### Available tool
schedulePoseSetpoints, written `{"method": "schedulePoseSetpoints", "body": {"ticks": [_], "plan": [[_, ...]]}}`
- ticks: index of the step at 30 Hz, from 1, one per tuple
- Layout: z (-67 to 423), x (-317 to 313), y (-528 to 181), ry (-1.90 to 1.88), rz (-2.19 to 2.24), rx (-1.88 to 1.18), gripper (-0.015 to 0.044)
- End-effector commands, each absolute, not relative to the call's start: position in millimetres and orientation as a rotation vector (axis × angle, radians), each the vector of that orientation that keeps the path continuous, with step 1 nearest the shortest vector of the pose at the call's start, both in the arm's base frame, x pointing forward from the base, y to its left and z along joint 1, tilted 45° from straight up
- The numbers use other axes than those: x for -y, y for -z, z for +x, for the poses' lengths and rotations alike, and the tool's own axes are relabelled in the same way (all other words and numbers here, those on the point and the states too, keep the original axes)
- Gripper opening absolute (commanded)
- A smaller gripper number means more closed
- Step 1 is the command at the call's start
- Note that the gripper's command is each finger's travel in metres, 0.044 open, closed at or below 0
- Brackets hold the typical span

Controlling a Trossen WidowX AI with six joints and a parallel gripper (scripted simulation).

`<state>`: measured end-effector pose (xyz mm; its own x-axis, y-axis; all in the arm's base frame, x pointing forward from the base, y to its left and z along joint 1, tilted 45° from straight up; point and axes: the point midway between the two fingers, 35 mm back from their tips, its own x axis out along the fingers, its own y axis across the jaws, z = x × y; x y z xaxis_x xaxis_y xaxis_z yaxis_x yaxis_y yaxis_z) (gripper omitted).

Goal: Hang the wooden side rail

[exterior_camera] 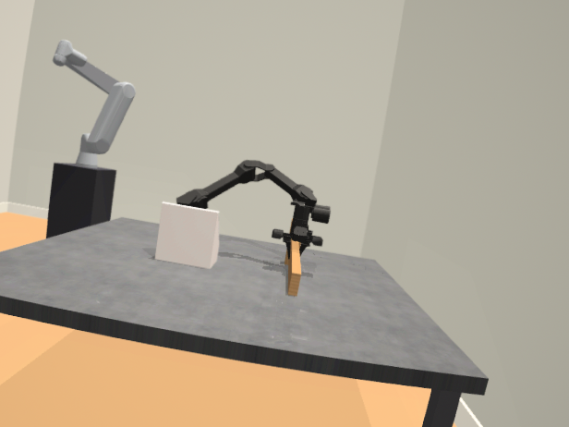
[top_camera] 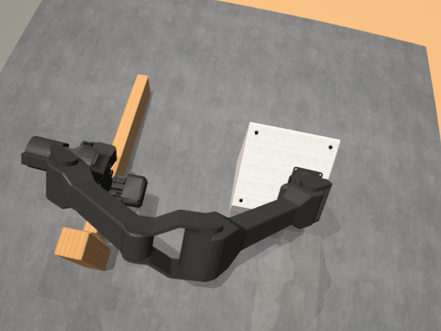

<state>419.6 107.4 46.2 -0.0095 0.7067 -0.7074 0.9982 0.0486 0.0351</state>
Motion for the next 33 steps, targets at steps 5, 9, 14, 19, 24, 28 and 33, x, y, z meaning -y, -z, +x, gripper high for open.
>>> {"method": "schedulePoseSetpoints", "body": {"ticks": [5, 9, 14, 19, 24, 28, 33], "plan": [[421.1, -106.8, -50.0, 0.669, 1.721, -1.767, 0.0], [420.6, -106.9, -50.4, 0.669, 1.721, -1.767, 0.0], [420.4, -107.2, -51.0, 0.669, 1.721, -1.767, 0.0], [420.8, -107.5, -51.5, 0.669, 1.721, -1.767, 0.0], [421.3, -107.8, -52.1, 0.669, 1.721, -1.767, 0.0], [421.8, -108.1, -52.4, 0.669, 1.721, -1.767, 0.0], [422.1, -108.6, -52.8, 0.669, 1.721, -1.767, 0.0]]}}
